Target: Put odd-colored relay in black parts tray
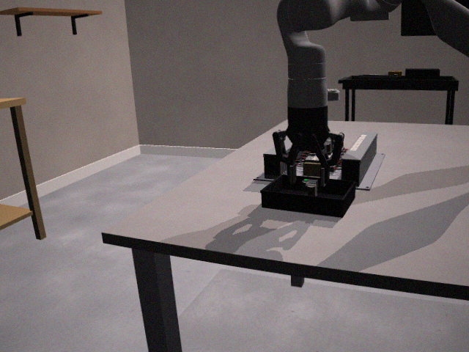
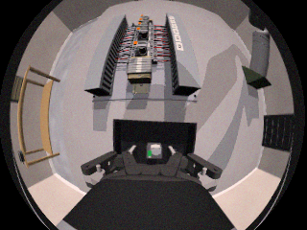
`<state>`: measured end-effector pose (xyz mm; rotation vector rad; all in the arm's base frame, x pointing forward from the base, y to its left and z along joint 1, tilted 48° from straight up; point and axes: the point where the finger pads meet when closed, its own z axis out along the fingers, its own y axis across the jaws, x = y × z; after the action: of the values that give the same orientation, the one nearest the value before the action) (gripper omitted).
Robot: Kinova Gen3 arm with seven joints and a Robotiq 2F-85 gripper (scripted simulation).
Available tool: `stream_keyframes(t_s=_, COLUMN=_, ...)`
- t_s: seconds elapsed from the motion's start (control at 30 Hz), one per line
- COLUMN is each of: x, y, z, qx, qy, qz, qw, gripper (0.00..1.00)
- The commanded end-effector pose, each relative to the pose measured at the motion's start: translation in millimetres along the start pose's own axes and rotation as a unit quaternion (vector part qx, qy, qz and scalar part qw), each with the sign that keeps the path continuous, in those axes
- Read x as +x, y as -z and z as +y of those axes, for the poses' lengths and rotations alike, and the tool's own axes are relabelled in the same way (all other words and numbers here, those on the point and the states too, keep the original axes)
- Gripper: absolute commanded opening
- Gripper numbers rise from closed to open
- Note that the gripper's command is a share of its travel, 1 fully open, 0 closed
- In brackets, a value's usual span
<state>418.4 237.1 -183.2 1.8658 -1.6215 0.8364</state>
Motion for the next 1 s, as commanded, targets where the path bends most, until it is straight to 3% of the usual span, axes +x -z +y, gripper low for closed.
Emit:
stream_keyframes(t_s=0.0, x=-0.9, y=6.9, z=0.6, qx=0.0, qy=0.004, qz=-0.001, qw=1.0, gripper=0.61)
stream_keyframes(t_s=0.97, x=-0.9, y=15.6, z=0.6, qx=0.0, qy=0.004, qz=-0.001, qw=1.0, gripper=0.61)
